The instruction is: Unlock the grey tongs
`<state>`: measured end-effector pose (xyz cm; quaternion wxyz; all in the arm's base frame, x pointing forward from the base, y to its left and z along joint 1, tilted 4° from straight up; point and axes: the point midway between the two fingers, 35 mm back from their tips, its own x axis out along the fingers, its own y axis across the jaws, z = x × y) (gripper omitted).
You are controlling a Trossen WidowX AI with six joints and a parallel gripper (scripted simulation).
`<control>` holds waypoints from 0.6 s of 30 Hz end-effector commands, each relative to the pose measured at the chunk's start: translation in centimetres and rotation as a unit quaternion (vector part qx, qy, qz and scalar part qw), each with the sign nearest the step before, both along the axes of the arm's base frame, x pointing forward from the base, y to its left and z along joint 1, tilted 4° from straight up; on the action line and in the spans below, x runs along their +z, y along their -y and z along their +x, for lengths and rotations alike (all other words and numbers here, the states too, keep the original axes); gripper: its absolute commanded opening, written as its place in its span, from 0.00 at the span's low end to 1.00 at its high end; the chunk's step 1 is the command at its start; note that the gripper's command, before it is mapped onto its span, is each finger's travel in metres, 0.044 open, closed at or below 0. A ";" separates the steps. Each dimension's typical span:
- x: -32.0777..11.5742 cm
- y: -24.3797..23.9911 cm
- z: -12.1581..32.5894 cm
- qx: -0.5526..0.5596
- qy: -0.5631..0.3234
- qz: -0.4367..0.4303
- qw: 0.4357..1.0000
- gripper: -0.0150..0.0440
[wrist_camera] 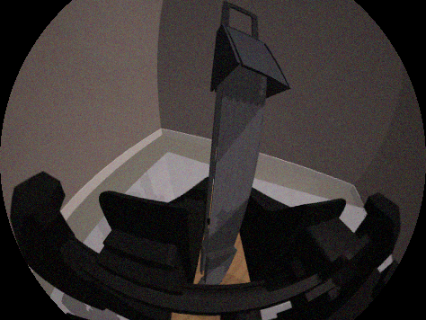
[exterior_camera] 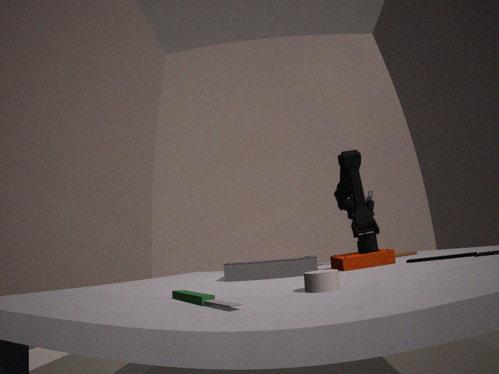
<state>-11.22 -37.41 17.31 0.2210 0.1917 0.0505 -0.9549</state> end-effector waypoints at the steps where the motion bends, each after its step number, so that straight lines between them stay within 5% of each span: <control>1: 0.2 -0.1 -0.1 -0.002 -0.004 -0.001 1.000 0.00; 18: -2.2 1.4 -1.0 0.017 0.058 0.058 0.996 0.00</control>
